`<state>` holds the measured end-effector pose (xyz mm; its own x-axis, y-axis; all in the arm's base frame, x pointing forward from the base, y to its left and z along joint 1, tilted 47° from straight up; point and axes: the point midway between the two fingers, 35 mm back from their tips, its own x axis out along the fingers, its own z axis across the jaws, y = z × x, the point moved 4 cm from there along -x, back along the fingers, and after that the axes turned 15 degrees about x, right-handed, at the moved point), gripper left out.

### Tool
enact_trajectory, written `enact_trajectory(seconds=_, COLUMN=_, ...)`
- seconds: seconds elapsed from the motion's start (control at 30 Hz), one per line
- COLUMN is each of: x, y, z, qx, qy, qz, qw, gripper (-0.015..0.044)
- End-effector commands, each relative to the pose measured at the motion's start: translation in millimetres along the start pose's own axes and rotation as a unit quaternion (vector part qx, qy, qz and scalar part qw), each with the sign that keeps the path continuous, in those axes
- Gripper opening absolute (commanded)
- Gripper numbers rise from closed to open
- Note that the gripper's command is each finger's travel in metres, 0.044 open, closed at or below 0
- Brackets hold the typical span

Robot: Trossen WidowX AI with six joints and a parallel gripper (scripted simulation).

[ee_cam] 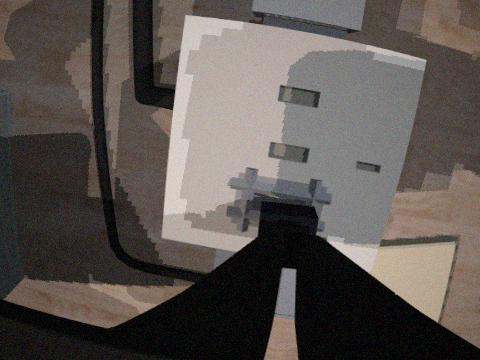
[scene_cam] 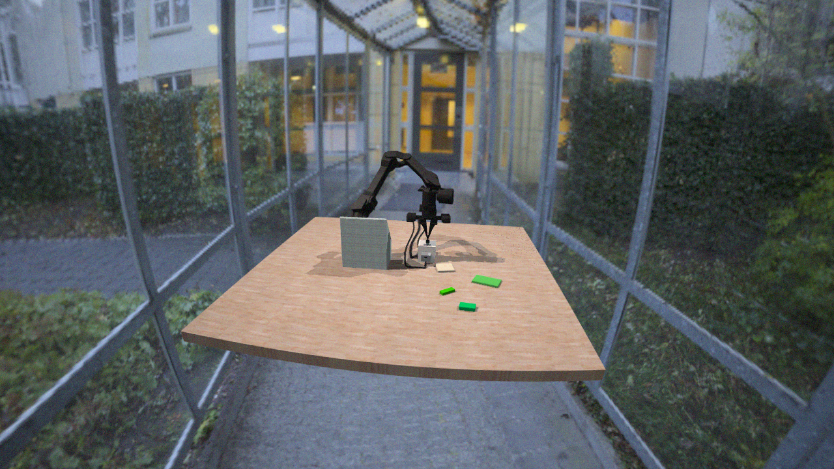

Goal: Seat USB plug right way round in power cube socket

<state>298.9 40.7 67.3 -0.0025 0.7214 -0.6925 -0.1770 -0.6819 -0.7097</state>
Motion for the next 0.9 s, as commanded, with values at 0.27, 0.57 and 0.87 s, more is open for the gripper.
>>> enact_trajectory(seconds=0.27, x=-8, y=0, z=0, qx=-0.002, qy=0.0, qz=0.001, qw=1.0, gripper=0.0)
enact_trajectory(seconds=0.57, x=-14, y=0, z=0, qx=-0.002, qy=0.0, qz=0.001, qw=1.0, gripper=0.0)
enact_trajectory(seconds=0.87, x=-20, y=0, z=0, qx=-0.001, qy=0.0, qz=0.001, qw=1.0, gripper=0.0)
